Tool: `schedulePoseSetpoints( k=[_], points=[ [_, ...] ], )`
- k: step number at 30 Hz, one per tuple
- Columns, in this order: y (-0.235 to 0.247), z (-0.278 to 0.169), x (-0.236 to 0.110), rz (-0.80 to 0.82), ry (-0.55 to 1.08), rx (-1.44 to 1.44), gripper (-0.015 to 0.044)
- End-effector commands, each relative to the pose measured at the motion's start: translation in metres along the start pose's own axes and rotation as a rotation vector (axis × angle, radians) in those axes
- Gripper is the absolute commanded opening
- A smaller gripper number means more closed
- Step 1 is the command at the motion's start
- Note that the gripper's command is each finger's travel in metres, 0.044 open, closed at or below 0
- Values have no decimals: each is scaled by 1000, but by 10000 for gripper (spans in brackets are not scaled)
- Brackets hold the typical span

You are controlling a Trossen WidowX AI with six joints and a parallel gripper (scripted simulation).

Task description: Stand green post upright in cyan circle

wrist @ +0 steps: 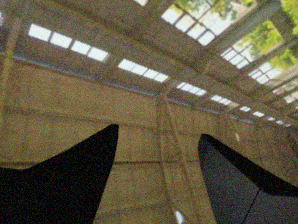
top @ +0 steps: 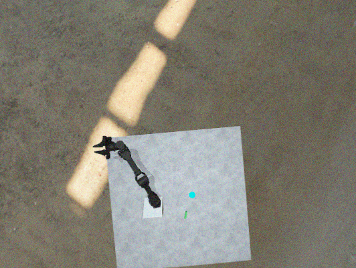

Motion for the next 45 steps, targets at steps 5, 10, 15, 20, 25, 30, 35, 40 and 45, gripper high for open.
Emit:
schedulePoseSetpoints(
  k=[5,10,15,20,25,30,35,40,45],
  points=[
    [1,35,-49,-14,-208,-135,233],
    [3,54,-85,-39,-346,-227,233],
    [5,69,-124,-76,-483,-317,233],
    [6,80,-165,-126,-620,-404,233],
    [8,86,-208,-188,-754,-485,233],
    [10,87,-251,-263,-886,-560,233],
    [11,84,-295,-351,-1014,-627,233],
    [12,76,-339,-451,-1137,-684,233],
    [12,63,-383,-563,-1254,-731,233]
  ],
)
Point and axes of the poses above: the point midway between the two fingers, 35 mm back from their tips, its own x axis out along the fingers, its own y axis across the jaws, z = x × y, the point moved 7 cm from there along -x, back along the fingers, and after that the axes turned 9 degrees about -x, right-handed, at the moved point
